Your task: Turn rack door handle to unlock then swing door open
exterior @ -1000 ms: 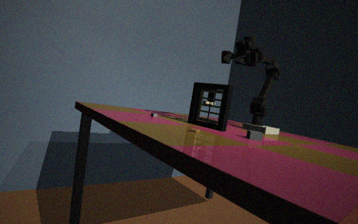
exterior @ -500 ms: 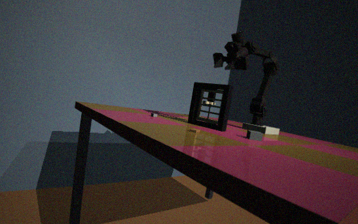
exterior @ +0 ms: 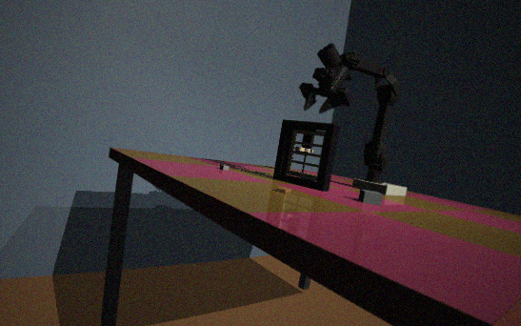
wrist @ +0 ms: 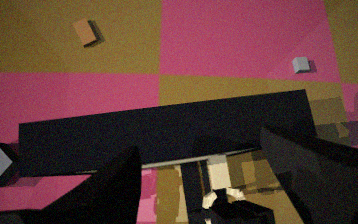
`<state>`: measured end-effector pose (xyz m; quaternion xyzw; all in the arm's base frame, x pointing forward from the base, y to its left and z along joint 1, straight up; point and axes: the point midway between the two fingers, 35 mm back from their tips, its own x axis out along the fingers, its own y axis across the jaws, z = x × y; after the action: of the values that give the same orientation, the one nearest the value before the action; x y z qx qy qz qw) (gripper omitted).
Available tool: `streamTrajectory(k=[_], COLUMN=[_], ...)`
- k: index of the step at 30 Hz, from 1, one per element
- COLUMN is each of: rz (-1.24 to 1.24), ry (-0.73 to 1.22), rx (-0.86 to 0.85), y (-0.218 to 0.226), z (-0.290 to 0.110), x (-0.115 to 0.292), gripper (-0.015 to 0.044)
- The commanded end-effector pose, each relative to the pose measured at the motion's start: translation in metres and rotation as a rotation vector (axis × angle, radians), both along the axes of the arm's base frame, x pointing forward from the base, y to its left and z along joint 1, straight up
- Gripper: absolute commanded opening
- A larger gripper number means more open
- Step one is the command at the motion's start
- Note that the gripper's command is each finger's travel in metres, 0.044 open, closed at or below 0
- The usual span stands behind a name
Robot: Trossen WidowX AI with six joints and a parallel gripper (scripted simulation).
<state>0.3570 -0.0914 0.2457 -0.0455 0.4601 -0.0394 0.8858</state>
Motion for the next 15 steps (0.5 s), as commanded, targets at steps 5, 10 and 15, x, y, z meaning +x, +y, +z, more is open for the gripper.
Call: streamTrajectory(k=[5,10,15], rz=[-0.002,-0.004,-0.004], ry=[0.166,0.274,0.379], rx=[0.036,0.067,0.105], y=[-0.015,-0.024,-0.031], z=[-0.009,-0.015,-0.021], x=[-0.009,-0.018,-0.027], gripper=[0.0289,0.0289,0.0289])
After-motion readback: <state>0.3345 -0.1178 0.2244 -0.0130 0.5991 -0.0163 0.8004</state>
